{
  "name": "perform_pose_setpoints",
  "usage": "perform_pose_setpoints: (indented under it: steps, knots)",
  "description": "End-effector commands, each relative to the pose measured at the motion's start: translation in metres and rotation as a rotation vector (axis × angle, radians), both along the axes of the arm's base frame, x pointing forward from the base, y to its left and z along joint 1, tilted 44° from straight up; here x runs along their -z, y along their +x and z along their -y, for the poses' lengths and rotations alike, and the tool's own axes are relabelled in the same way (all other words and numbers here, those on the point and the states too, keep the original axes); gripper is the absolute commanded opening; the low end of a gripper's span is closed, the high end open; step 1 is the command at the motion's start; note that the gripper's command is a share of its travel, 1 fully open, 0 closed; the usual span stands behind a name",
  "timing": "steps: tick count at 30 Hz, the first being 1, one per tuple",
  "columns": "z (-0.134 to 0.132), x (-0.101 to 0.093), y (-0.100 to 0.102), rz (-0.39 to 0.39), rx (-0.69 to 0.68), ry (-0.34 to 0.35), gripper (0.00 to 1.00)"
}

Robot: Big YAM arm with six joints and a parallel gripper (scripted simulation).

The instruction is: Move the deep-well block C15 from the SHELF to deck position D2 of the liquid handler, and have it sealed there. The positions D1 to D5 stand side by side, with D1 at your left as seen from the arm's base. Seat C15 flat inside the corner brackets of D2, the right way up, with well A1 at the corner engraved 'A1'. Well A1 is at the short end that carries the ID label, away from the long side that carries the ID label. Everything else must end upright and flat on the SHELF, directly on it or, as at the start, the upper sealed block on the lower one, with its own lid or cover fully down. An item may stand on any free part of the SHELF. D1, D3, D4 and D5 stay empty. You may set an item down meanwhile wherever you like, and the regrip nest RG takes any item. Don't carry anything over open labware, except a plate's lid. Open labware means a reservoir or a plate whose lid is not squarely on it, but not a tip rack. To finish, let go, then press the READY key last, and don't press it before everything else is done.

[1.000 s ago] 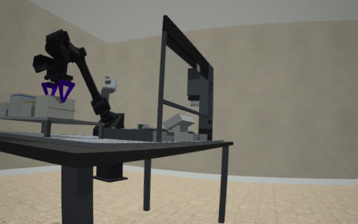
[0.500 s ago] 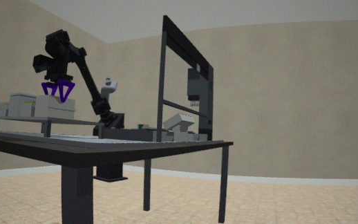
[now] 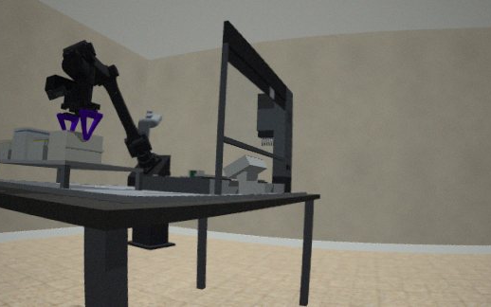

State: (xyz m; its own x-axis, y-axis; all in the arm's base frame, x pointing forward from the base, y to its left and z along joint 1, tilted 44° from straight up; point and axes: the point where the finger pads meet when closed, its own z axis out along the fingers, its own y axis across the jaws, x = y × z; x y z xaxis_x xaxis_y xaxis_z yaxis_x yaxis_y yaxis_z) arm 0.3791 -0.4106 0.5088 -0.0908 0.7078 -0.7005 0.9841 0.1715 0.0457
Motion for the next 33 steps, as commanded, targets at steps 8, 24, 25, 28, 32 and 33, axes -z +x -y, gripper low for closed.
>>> perform_pose_setpoints:
  steps: [8, 24, 25, 28, 32, 33]
  knots:
    - [0.001, -0.008, -0.003, 0.014, -0.002, -0.017, 0.0]
    - [-0.032, -0.057, -0.01, 0.071, -0.011, -0.052, 0.0]
    - [-0.032, -0.058, -0.01, 0.07, -0.011, -0.051, 0.0]
    - [-0.034, -0.057, -0.009, 0.064, -0.011, -0.046, 0.0]
    - [-0.04, -0.065, -0.012, 0.069, -0.011, -0.049, 0.0]
    - [-0.041, -0.065, -0.012, 0.067, -0.011, -0.048, 0.0]
